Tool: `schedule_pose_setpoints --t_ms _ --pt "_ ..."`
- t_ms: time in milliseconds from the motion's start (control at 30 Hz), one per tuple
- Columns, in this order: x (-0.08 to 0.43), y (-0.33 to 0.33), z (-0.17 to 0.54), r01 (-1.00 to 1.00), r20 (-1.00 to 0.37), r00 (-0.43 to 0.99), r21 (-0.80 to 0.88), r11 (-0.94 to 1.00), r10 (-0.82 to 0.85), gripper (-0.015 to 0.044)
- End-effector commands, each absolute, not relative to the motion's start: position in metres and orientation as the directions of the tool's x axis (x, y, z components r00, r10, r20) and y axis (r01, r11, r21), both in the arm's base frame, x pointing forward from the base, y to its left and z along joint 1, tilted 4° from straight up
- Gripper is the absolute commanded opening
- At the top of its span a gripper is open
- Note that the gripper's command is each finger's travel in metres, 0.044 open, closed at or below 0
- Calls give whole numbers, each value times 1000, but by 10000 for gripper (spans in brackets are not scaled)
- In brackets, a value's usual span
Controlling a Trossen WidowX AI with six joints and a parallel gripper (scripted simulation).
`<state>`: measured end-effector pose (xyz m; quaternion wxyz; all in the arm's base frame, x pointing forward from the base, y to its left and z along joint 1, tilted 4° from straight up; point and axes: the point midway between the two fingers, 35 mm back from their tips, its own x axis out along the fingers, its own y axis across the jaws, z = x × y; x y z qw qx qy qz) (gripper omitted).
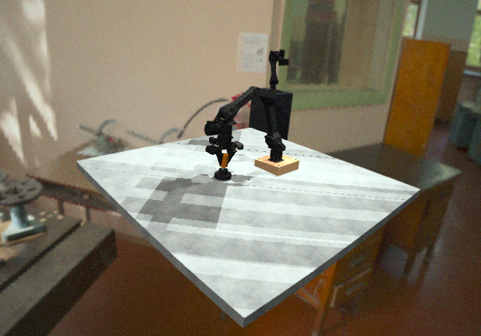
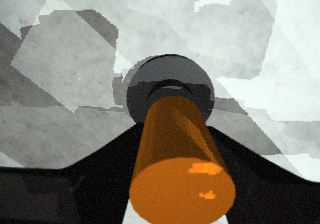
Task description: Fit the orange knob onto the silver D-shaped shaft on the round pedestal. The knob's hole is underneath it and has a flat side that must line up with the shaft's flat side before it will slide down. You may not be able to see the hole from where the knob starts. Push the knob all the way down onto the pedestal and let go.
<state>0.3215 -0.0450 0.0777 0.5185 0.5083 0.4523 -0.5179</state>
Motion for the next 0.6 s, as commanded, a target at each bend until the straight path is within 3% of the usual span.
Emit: schedule_pose_setpoints --t_ms 0,567 --pt "321 -45 77 997 -996 53 57 -44 -78 0" --pt "321 -45 76 992 -996 53 62 -114 -78 0"
